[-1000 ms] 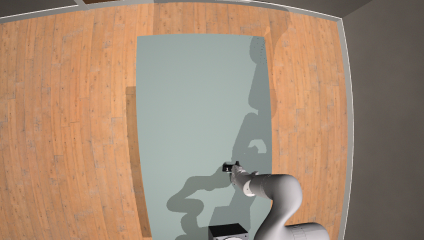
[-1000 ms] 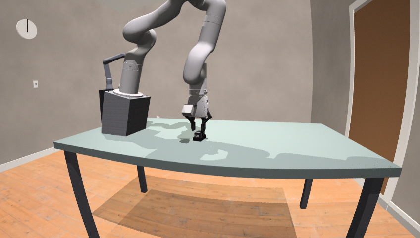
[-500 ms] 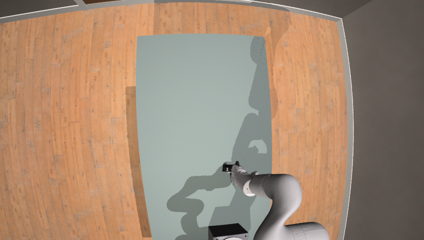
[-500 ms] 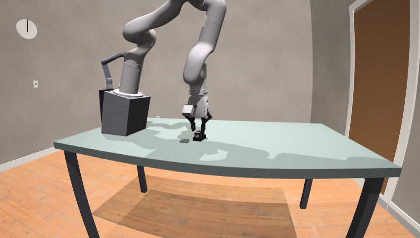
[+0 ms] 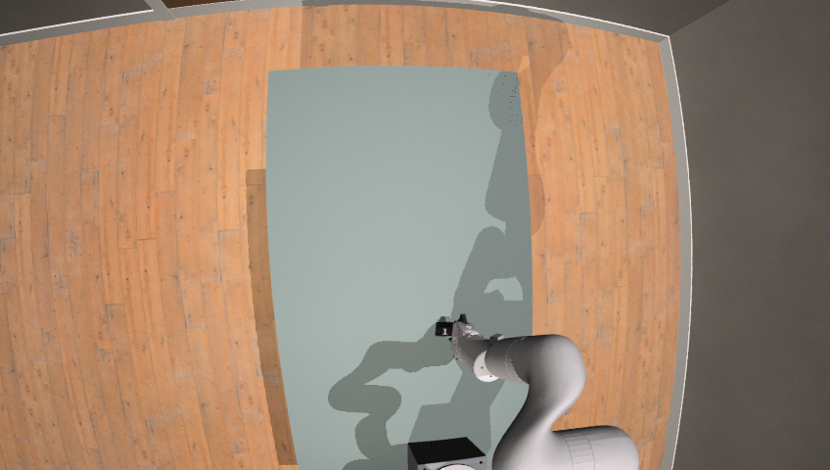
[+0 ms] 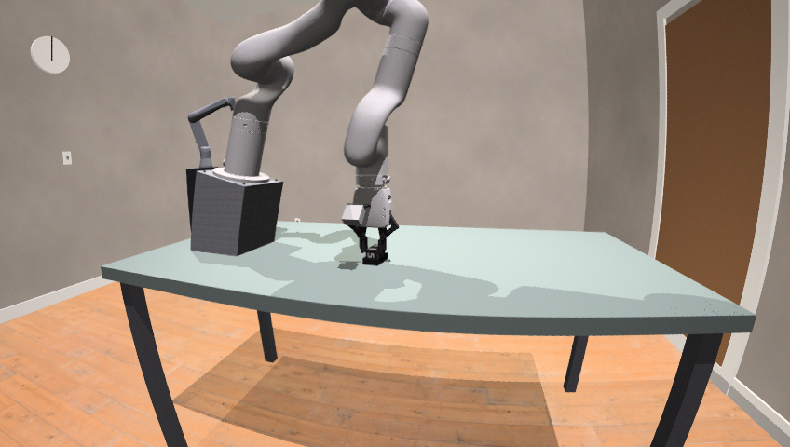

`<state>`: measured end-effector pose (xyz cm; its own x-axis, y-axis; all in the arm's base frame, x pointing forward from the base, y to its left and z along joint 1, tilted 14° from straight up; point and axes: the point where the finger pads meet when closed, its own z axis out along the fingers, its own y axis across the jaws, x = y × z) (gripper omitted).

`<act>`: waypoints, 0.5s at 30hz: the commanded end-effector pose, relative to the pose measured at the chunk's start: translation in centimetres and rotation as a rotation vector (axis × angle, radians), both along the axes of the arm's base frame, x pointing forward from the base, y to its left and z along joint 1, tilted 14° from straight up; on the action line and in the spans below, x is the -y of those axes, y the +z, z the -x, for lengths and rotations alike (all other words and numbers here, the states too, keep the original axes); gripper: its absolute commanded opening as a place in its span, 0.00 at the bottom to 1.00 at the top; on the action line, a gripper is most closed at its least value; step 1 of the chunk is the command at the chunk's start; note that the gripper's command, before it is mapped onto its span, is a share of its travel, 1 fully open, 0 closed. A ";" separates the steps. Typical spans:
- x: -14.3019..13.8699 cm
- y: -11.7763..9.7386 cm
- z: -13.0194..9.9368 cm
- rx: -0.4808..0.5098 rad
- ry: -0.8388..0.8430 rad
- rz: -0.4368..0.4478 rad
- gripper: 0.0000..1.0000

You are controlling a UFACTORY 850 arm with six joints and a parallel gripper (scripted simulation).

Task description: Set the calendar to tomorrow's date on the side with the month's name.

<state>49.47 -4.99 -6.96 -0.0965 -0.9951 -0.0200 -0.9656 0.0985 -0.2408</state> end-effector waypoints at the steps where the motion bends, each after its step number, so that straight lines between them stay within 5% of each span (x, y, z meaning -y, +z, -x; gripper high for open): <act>1: 0.0 -0.5 -0.2 0.001 0.000 0.000 0.47; 15: 0.0 -0.7 -0.2 0.001 0.000 0.000 0.47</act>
